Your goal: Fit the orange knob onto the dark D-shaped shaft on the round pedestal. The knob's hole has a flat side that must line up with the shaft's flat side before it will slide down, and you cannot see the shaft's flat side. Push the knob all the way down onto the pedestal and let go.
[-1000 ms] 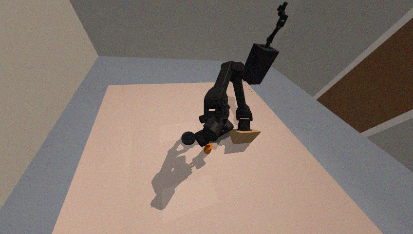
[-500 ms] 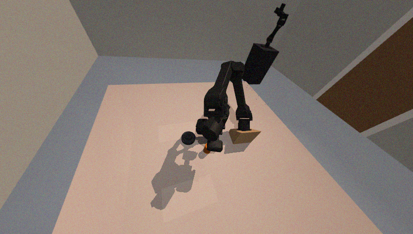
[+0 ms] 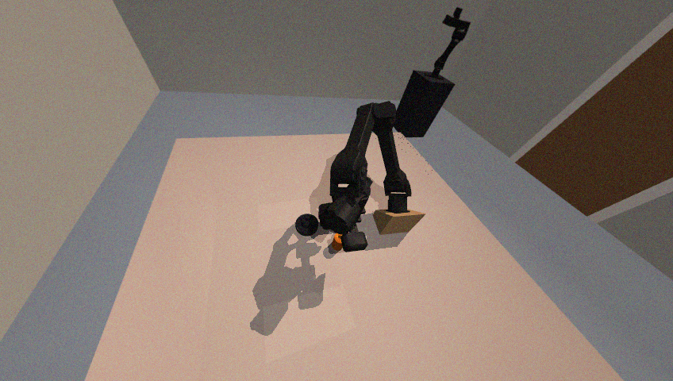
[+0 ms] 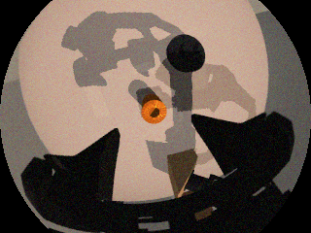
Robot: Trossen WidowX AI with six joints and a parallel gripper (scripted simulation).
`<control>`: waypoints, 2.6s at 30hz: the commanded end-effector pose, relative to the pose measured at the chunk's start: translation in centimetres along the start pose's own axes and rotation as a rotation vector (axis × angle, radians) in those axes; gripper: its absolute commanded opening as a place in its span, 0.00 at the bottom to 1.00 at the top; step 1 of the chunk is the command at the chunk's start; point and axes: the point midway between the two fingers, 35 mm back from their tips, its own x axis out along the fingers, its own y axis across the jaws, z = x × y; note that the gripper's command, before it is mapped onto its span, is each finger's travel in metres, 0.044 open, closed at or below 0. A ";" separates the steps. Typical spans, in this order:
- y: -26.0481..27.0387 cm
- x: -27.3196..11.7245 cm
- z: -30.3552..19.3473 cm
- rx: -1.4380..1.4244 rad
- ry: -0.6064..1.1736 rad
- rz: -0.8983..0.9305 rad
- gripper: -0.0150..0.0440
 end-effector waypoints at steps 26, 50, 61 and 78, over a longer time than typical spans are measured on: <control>-0.2 5.4 0.0 -0.007 0.004 -0.010 1.00; -0.4 9.2 -0.2 -0.007 0.004 -0.013 1.00; -0.4 9.4 -0.2 -0.007 0.004 -0.014 0.64; 0.2 6.3 0.5 -0.008 0.003 -0.006 0.25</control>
